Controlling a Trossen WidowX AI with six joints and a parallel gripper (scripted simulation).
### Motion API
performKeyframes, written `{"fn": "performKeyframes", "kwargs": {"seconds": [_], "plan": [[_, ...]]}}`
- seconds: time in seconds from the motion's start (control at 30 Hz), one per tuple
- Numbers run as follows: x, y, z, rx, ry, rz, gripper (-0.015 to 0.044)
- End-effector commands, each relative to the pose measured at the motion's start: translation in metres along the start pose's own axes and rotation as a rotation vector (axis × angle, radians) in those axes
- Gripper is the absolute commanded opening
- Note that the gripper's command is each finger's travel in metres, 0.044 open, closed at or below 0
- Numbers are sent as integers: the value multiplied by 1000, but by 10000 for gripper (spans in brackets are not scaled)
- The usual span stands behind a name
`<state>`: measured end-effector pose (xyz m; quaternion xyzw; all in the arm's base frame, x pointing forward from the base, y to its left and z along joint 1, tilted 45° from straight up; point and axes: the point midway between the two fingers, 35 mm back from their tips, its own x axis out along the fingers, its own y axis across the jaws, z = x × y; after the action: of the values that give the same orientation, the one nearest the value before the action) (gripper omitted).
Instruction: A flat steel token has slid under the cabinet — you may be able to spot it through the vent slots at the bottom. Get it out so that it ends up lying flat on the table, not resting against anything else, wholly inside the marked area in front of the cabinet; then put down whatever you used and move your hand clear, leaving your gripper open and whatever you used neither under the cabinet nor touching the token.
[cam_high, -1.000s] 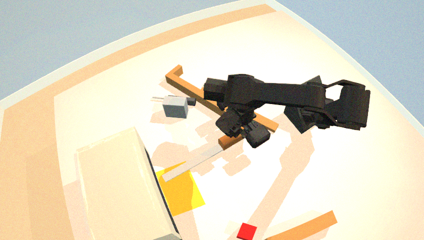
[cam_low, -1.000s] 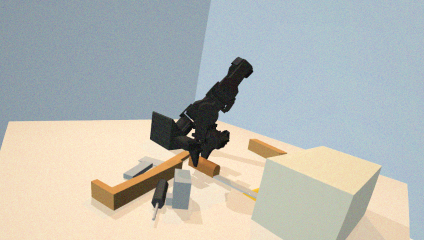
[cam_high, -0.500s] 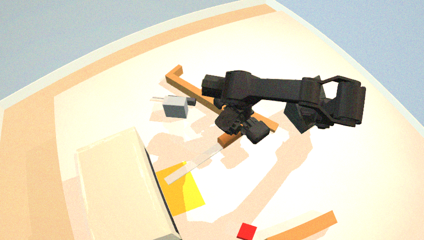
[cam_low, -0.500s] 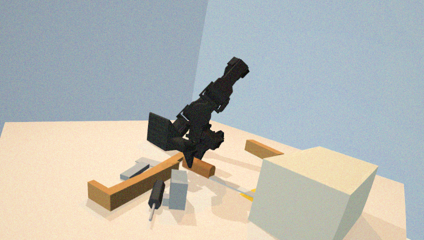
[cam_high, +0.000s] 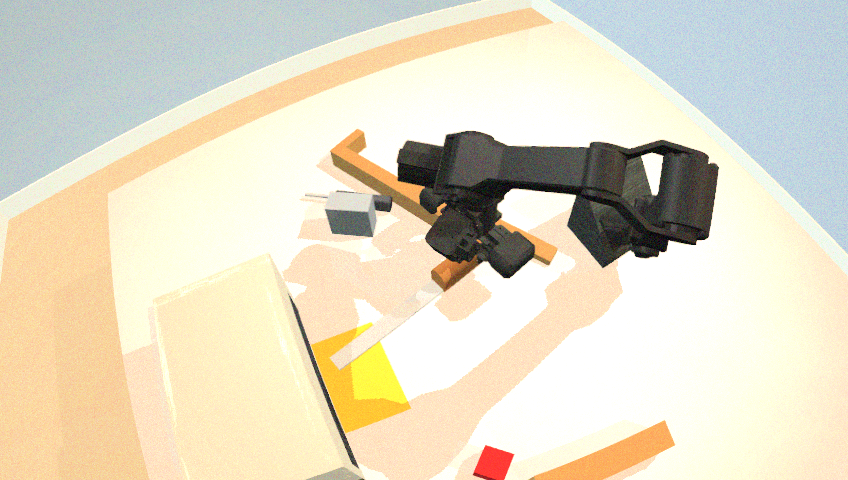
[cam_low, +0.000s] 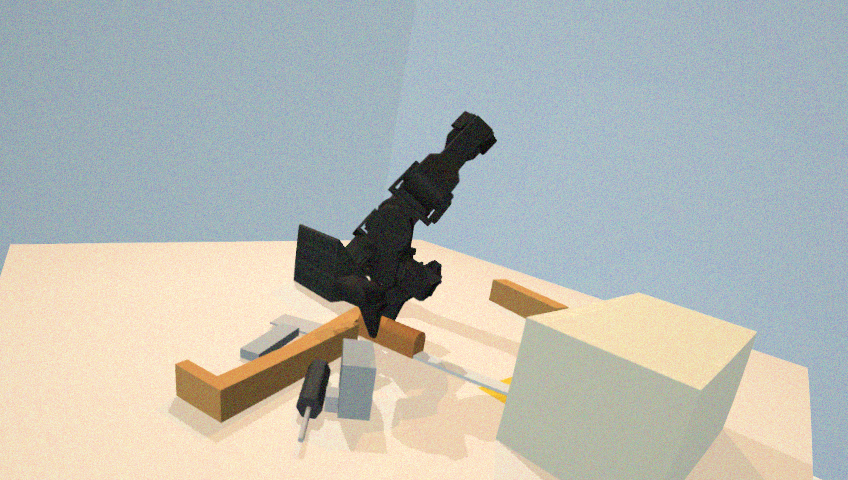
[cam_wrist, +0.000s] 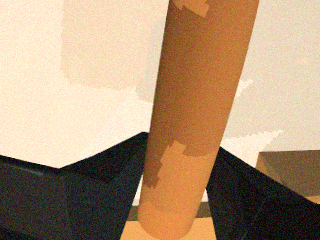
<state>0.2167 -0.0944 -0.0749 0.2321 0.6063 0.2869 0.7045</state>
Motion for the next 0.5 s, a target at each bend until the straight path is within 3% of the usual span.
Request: {"fn": "performKeyframes", "kwargs": {"seconds": [0.0,0.47], "plan": [[-2,-5,0,-9,-1,-5,0],[-2,-20,-3,-31,-1,-6,0]]}}
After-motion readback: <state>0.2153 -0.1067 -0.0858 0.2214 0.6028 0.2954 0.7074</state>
